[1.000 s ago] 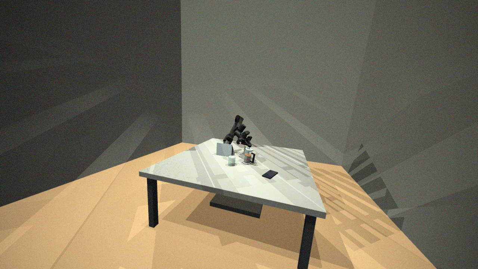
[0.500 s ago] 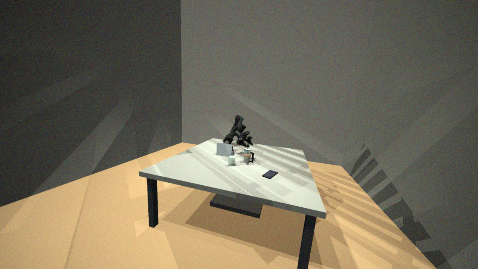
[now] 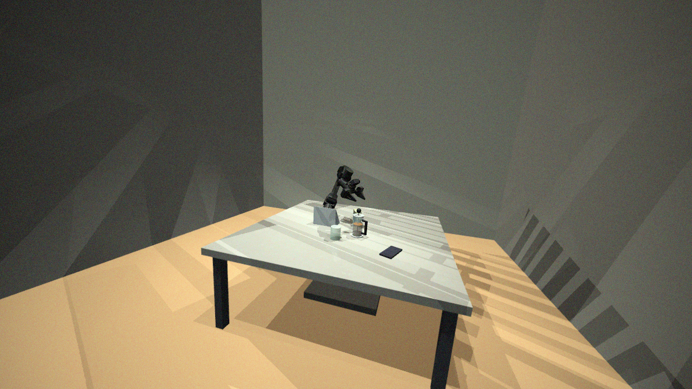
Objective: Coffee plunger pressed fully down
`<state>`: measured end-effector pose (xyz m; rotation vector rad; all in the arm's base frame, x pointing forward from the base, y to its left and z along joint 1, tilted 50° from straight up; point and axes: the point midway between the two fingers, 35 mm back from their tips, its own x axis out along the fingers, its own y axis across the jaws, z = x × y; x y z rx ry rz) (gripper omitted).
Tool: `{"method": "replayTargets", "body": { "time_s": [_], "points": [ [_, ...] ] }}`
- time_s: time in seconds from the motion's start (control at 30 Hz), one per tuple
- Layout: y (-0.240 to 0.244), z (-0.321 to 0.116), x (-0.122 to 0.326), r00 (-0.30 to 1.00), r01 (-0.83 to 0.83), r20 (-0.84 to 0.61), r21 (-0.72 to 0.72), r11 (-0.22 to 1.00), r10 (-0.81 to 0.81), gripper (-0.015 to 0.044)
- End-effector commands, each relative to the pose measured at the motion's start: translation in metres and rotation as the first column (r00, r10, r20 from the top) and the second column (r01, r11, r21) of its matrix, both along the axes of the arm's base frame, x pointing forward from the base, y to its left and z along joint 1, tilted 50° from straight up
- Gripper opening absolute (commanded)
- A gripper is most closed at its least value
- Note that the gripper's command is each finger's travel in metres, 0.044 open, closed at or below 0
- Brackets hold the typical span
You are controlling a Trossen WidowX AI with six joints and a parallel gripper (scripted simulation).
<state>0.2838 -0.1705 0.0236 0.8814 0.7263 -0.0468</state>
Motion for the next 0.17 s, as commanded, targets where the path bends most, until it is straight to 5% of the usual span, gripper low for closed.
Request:
{"method": "replayTargets", "body": {
  "time_s": [0.0, 0.13],
  "points": [
    [-0.0051, 0.0101, -0.0016, 1.000, -0.006, 0.006, -0.001, 1.000, 0.006, 0.0440],
    [-0.0051, 0.0101, -0.0016, 1.000, -0.006, 0.006, -0.001, 1.000, 0.006, 0.0440]
  ]
}}
